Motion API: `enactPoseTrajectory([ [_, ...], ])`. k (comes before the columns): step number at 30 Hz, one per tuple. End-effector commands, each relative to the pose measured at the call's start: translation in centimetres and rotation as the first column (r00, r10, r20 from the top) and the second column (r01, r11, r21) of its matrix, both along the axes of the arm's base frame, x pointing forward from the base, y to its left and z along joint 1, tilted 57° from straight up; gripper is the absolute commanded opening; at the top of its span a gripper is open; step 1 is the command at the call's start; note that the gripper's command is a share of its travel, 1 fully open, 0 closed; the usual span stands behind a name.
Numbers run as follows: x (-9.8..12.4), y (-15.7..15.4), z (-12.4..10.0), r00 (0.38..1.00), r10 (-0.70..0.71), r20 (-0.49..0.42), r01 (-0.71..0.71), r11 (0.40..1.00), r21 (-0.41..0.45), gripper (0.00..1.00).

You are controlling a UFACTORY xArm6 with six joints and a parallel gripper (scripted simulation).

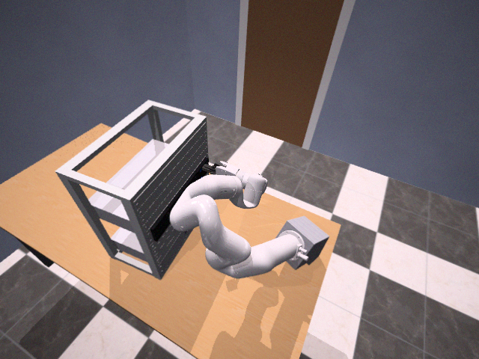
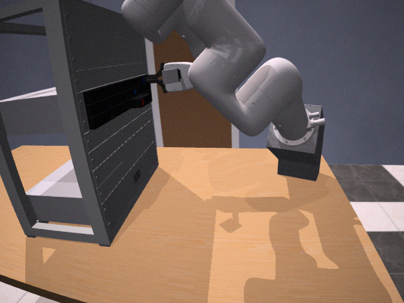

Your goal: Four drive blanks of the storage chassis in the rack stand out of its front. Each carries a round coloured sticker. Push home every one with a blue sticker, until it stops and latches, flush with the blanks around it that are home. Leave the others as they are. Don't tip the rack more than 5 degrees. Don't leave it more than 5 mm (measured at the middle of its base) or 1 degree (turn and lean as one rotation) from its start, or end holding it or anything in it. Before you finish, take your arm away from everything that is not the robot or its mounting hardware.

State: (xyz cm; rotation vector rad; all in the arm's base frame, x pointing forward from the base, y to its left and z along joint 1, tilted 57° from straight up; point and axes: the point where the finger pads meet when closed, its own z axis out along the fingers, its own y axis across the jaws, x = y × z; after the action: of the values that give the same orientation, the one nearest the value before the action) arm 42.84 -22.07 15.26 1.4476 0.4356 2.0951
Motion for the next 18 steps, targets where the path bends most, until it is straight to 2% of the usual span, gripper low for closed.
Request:
enactPoseTrajectory([
  [1, 0.02, -0.12, 0.07, 1.000, -0.002, 0.001, 0.002, 1.000, -0.002, 0.00],
  [18, 0.30, -0.14, 0.18, 1.000, -0.002, 0.001, 0.002, 1.000, -0.002, 0.00],
])
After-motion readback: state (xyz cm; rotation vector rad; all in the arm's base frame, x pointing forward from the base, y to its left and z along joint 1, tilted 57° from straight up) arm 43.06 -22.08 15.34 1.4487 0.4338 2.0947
